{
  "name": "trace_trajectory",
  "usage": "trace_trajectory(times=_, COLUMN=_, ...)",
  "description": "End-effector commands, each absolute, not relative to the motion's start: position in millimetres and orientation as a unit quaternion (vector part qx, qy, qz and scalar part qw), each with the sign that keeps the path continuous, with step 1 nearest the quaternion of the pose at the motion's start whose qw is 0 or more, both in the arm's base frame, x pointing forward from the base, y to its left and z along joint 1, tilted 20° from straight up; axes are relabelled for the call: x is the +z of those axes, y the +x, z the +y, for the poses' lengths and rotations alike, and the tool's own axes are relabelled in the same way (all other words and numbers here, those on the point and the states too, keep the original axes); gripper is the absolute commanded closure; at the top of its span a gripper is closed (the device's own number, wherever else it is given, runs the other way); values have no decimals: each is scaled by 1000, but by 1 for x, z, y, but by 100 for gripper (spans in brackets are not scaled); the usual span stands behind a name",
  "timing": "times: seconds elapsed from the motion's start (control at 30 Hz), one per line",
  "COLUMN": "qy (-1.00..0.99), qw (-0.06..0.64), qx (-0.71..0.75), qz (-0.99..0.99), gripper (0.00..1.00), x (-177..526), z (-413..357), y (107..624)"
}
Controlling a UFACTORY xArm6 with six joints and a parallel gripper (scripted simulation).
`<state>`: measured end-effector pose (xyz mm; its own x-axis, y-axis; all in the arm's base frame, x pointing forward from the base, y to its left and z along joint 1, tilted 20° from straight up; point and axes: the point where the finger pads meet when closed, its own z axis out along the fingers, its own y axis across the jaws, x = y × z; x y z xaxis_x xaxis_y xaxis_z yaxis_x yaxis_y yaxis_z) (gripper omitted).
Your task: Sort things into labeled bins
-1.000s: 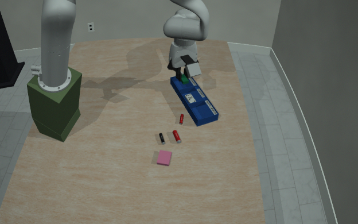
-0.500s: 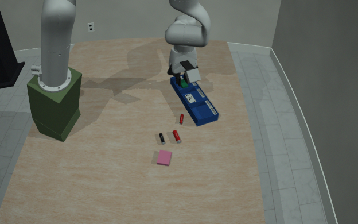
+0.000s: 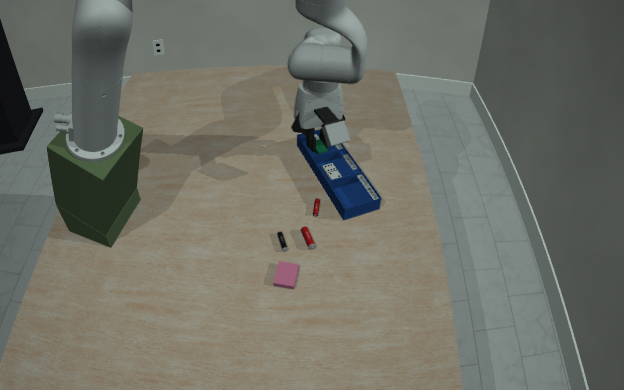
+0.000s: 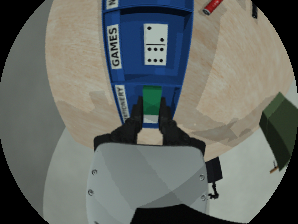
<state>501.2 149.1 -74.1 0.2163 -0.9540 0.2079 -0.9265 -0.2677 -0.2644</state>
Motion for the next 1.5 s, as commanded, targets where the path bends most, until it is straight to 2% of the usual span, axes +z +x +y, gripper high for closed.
trace_trajectory(times=0.0, qy=-779, qw=43, qx=-166, qz=603, gripper=71, x=-73, z=150, y=502)
trace_trajectory(times=1.47, qy=-779, qw=43, qx=-166, qz=603, gripper=71, x=-38, z=155, y=491)
